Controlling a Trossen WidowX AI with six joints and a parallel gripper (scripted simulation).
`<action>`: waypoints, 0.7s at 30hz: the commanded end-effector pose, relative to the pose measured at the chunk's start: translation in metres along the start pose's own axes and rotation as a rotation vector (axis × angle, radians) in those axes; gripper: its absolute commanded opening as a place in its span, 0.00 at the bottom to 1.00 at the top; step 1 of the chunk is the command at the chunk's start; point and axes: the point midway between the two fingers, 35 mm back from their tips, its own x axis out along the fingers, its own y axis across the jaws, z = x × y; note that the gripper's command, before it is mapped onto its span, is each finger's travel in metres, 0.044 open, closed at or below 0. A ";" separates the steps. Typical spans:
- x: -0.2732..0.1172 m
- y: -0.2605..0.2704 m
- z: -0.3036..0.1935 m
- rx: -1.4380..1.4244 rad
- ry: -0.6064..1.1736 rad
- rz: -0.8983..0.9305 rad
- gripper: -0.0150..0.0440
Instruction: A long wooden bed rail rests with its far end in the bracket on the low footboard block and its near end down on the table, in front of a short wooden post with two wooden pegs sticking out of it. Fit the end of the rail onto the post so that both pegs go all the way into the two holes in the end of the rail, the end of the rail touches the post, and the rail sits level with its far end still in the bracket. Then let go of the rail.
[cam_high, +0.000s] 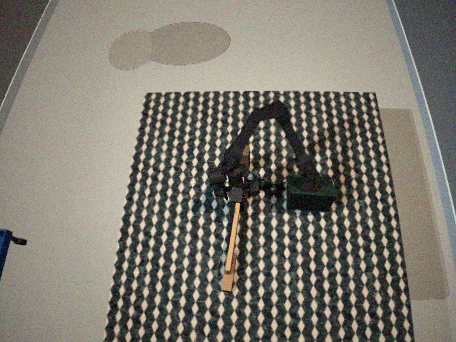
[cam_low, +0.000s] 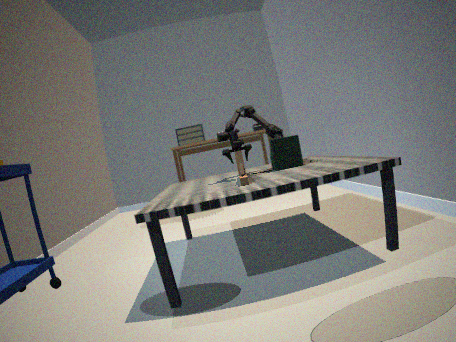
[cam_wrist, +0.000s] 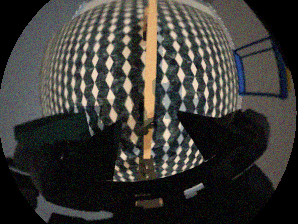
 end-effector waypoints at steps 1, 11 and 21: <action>-0.002 0.011 -0.055 0.165 0.217 -0.040 1.00; -0.001 0.011 -0.055 0.168 0.220 -0.041 1.00; 0.015 0.010 -0.058 0.172 0.217 -0.041 1.00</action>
